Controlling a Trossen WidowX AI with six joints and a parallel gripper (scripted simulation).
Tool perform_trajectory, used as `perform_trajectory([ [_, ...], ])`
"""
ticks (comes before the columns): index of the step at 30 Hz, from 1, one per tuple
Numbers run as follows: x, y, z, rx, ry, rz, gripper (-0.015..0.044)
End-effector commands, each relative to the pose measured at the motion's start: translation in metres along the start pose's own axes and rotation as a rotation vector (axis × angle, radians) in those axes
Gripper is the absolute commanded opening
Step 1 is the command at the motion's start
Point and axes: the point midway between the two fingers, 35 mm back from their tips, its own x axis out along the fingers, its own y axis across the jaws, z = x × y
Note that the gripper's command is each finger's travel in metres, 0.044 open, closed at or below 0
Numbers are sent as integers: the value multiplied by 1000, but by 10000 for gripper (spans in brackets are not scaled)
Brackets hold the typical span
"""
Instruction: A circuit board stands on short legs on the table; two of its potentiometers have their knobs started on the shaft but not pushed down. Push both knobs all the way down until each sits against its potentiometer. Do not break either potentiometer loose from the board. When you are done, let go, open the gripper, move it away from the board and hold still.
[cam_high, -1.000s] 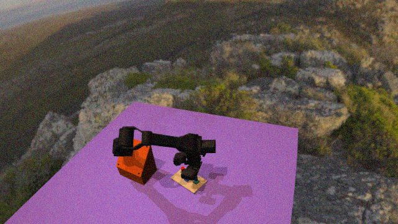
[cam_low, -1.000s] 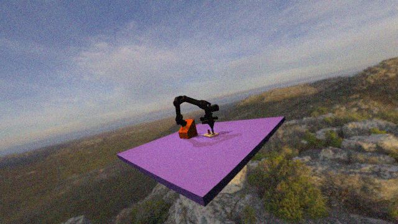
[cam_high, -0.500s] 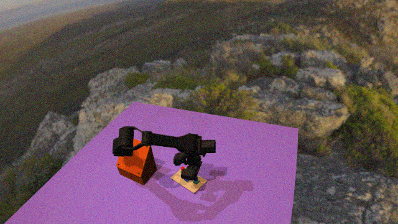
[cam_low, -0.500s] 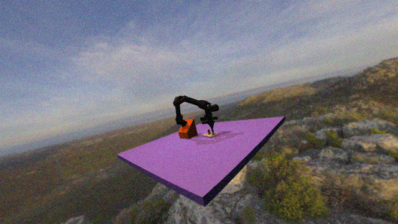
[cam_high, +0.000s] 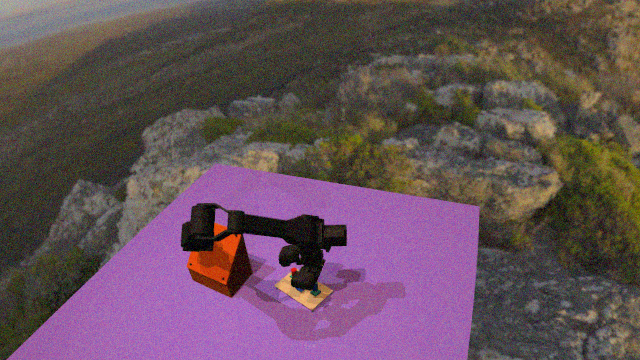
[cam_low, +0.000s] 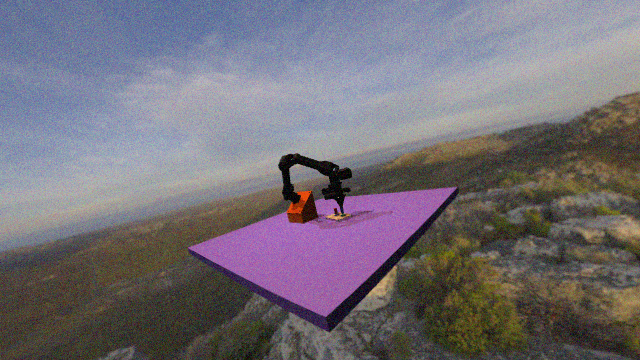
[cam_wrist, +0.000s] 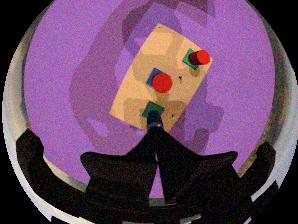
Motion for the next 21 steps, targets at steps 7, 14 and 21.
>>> perform_trajectory([
  [7,21,3,-2,29,-20,-3,0],
  [14,22,4,-2,29,-20,-3,0],
  [21,23,4,-1,29,-20,-3,0],
])
